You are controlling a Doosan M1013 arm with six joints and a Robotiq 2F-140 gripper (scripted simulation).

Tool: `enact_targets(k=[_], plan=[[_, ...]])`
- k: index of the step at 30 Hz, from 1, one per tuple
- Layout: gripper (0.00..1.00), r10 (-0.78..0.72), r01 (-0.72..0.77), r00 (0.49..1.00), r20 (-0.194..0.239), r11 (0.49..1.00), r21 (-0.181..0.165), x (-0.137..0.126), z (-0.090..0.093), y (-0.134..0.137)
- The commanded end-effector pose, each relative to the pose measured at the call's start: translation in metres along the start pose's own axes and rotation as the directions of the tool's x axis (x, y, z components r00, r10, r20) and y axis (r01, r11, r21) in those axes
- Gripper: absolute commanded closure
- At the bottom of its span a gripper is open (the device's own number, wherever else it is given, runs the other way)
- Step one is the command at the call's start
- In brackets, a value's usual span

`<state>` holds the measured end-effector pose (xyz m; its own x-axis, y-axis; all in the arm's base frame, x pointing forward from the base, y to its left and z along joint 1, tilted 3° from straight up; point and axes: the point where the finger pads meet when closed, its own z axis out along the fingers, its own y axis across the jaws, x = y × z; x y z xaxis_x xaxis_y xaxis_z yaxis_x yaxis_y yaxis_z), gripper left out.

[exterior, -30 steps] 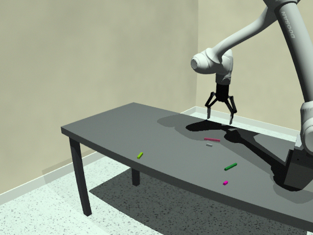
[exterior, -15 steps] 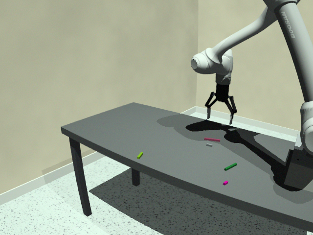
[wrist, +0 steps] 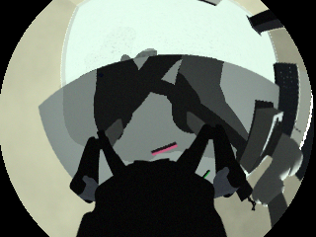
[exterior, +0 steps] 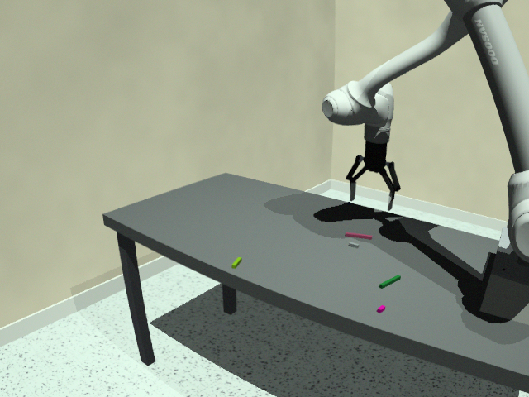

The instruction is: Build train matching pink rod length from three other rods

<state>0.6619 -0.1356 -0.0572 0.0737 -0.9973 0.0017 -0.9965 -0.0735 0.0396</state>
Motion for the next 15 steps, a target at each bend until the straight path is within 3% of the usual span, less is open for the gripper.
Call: enact_targets(k=[1, 7, 15], plan=[[0.00, -0.049, 0.049, 0.999, 0.000, 0.999, -0.008, -0.004, 0.001, -0.003], [0.00, -0.300, 0.300, 0.954, 0.001, 0.954, -0.008, -0.032, 0.000, -0.027], [0.00, -0.521, 0.521, 0.853, 0.003, 0.853, -0.007, -0.061, 0.000, -0.049]])
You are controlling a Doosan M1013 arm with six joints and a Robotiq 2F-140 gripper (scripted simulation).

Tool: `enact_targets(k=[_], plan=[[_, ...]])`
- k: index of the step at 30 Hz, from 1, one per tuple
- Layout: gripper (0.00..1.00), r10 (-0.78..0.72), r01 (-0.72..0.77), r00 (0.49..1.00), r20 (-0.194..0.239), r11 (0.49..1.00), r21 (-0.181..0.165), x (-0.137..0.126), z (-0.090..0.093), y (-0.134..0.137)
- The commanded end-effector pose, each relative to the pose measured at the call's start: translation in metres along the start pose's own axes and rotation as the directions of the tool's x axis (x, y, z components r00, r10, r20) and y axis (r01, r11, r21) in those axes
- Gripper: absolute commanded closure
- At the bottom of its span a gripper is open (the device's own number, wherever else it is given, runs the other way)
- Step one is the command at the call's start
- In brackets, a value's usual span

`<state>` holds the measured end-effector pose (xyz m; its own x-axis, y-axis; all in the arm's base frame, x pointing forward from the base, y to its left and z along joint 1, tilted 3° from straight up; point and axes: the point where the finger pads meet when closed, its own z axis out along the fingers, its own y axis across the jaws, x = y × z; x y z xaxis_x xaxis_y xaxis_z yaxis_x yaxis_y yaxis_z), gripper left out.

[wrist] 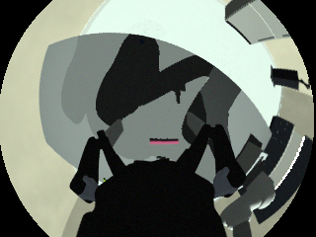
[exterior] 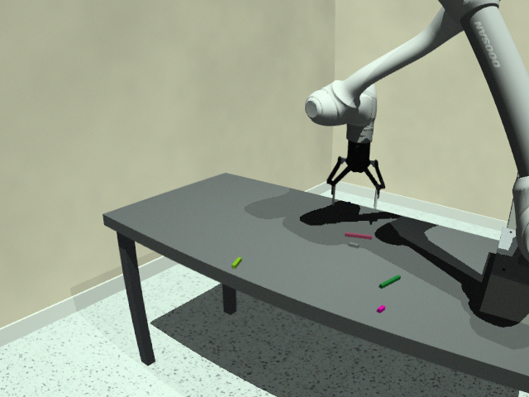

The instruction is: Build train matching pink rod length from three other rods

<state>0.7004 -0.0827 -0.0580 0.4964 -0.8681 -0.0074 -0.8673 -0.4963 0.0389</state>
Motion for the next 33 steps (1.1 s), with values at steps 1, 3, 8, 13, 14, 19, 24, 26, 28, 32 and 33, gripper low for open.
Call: enact_targets(k=[1, 3, 8, 13, 14, 19, 24, 26, 28, 32, 33], plan=[[0.00, -0.102, 0.102, 0.995, 0.011, 0.995, -0.004, -0.007, 0.001, -0.011], [0.00, -0.218, 0.218, 0.976, 0.011, 0.976, -0.002, -0.015, 0.001, -0.026], [0.00, -0.386, 0.386, 0.923, 0.011, 0.923, 0.000, -0.029, 0.000, -0.049], [0.00, -0.543, 0.543, 0.840, 0.011, 0.840, 0.002, -0.044, 0.000, -0.071], [0.00, -0.573, 0.573, 0.820, 0.011, 0.820, 0.002, -0.047, 0.000, -0.076], [0.00, -0.697, 0.697, 0.717, 0.010, 0.717, 0.004, -0.062, 0.000, -0.096], [0.00, -0.811, 0.811, 0.584, 0.010, 0.585, 0.005, -0.079, 0.000, -0.117], [0.00, -0.851, 0.851, 0.524, 0.009, 0.524, 0.006, -0.087, 0.000, -0.126], [0.00, -0.887, 0.887, 0.462, 0.009, 0.462, 0.007, -0.094, 0.000, -0.134], [0.00, -0.944, 0.944, 0.329, 0.008, 0.329, 0.008, -0.110, 0.000, -0.151], [0.00, -0.955, 0.955, 0.295, 0.008, 0.295, 0.008, -0.114, 0.000, -0.155]])
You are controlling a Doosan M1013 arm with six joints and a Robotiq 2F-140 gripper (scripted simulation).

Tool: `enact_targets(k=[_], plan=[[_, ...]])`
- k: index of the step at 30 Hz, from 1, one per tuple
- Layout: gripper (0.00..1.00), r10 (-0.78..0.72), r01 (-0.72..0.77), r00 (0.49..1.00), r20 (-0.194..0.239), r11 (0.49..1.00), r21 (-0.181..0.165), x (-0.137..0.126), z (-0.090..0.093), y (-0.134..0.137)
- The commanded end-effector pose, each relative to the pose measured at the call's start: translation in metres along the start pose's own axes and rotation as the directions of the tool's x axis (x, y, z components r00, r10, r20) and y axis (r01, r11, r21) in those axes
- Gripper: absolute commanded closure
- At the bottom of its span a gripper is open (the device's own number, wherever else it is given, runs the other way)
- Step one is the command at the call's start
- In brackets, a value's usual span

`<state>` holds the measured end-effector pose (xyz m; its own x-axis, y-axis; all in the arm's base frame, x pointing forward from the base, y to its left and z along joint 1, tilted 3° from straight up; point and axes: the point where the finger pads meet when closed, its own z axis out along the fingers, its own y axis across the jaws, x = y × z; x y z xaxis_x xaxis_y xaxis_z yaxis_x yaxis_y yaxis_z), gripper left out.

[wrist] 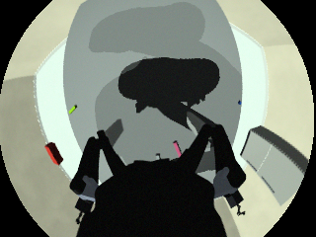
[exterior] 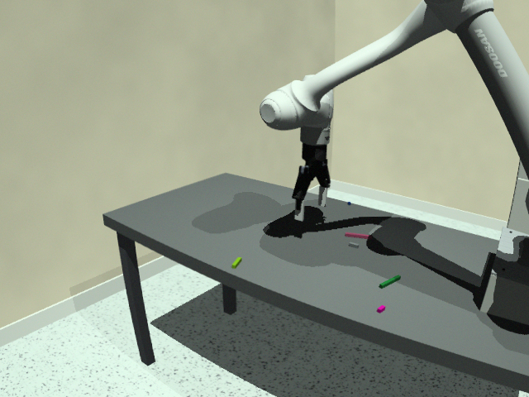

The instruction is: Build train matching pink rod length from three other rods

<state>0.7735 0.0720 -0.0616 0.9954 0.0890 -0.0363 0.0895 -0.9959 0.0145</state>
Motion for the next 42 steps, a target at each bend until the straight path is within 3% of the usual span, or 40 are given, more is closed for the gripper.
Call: enact_targets(k=[1, 9, 17, 23, 42], plan=[[0.00, -0.130, 0.130, 0.991, 0.009, 0.991, 0.013, 0.007, 0.001, -0.021], [0.00, -0.419, 0.418, 0.908, 0.005, 0.908, 0.016, 0.022, 0.001, -0.067], [0.00, -0.657, 0.657, 0.754, 0.000, 0.754, 0.017, 0.034, 0.002, -0.112], [0.00, -0.691, 0.691, 0.723, 0.000, 0.722, 0.017, 0.035, 0.002, -0.119], [0.00, -0.692, 0.691, 0.722, 0.000, 0.722, 0.017, 0.035, 0.002, -0.119]])
